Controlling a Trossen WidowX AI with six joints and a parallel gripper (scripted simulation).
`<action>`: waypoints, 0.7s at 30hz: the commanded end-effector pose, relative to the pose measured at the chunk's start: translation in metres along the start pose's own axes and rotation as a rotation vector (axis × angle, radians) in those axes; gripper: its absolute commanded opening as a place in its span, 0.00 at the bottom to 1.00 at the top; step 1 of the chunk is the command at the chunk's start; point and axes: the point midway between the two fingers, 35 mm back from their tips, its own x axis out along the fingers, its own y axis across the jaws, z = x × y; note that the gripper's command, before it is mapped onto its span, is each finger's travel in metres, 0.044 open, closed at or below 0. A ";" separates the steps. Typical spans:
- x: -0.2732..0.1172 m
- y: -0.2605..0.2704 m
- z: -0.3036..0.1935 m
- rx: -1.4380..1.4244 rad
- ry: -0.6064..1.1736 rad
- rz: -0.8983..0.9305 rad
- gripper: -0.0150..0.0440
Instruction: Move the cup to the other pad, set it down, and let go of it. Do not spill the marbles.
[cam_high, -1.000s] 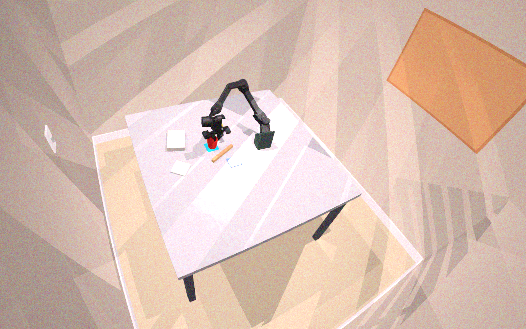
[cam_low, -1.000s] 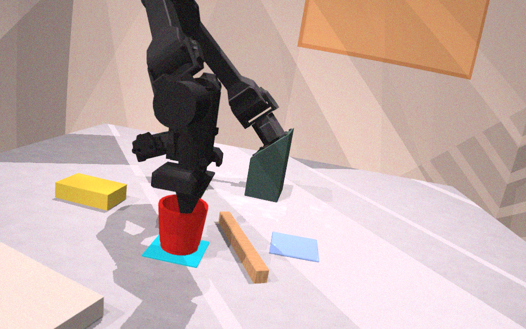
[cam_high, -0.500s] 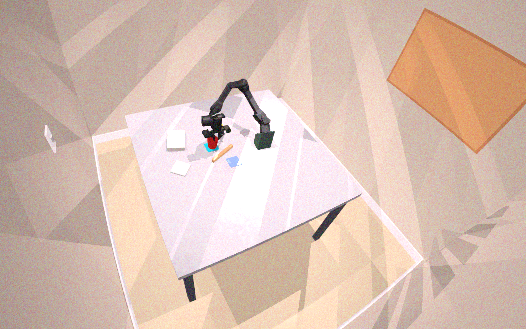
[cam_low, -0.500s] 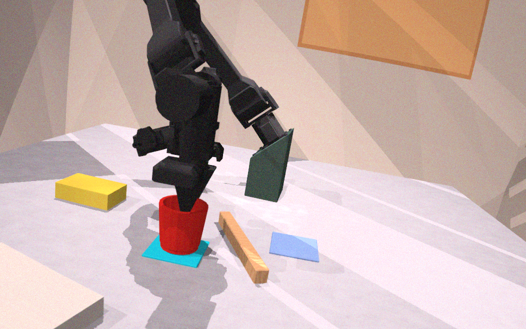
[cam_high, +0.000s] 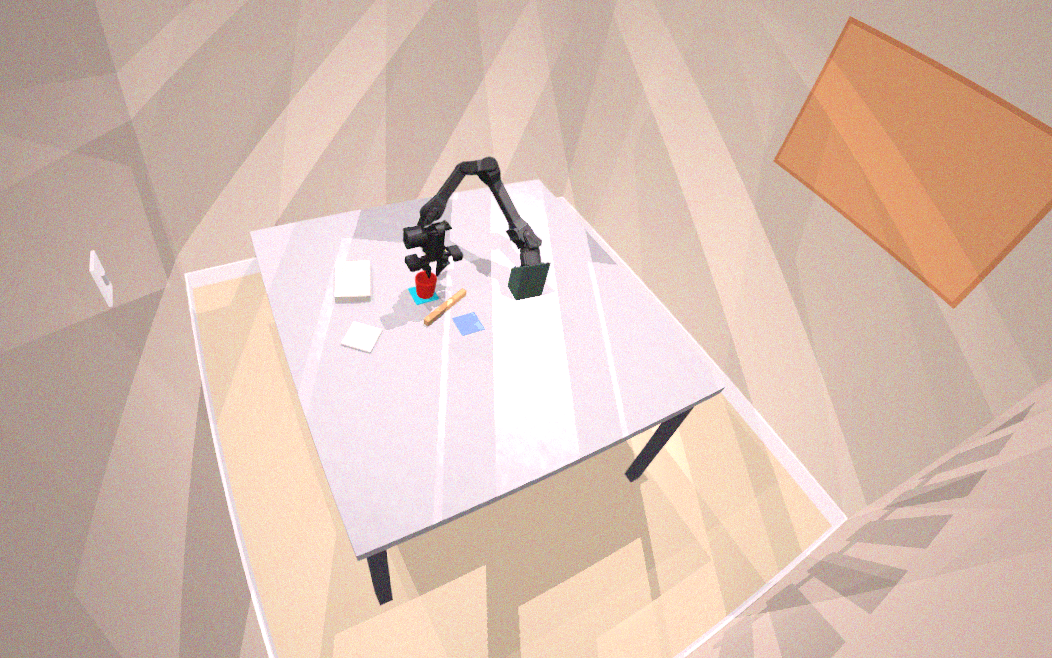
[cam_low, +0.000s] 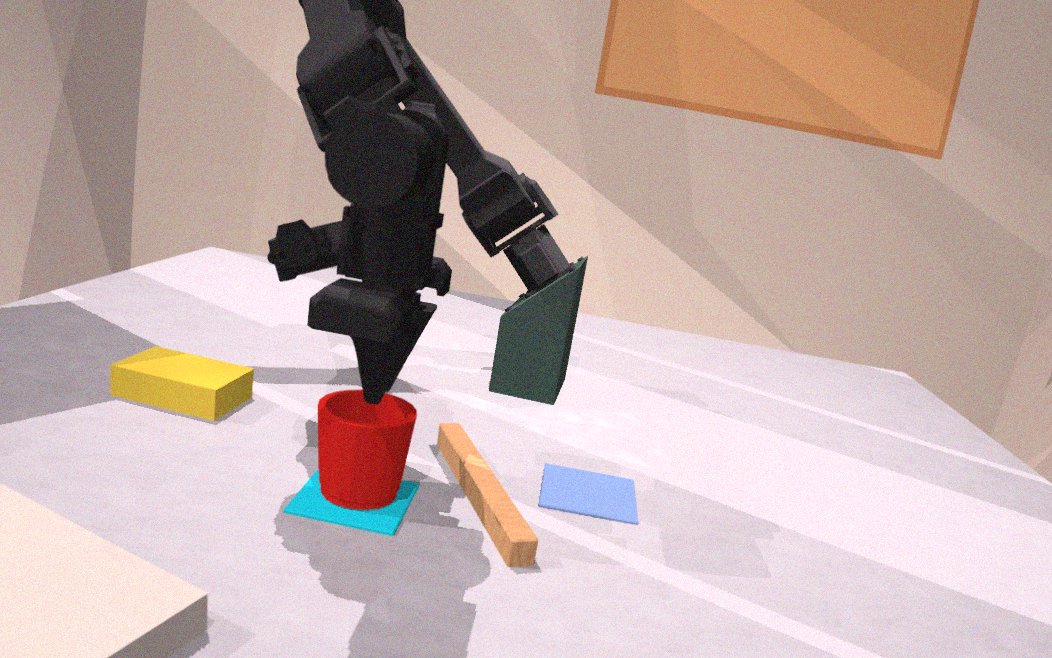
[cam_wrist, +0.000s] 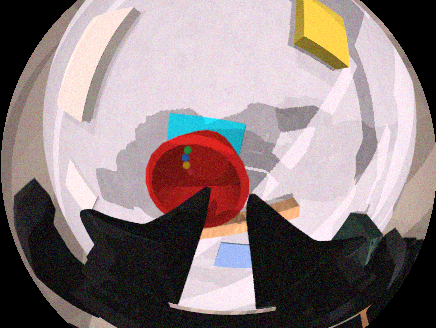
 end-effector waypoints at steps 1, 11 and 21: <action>-0.006 0.000 0.000 0.005 0.001 0.000 0.47; -0.016 0.000 0.000 -0.002 -0.002 0.000 0.52; -0.020 0.001 0.000 -0.001 -0.002 0.000 0.96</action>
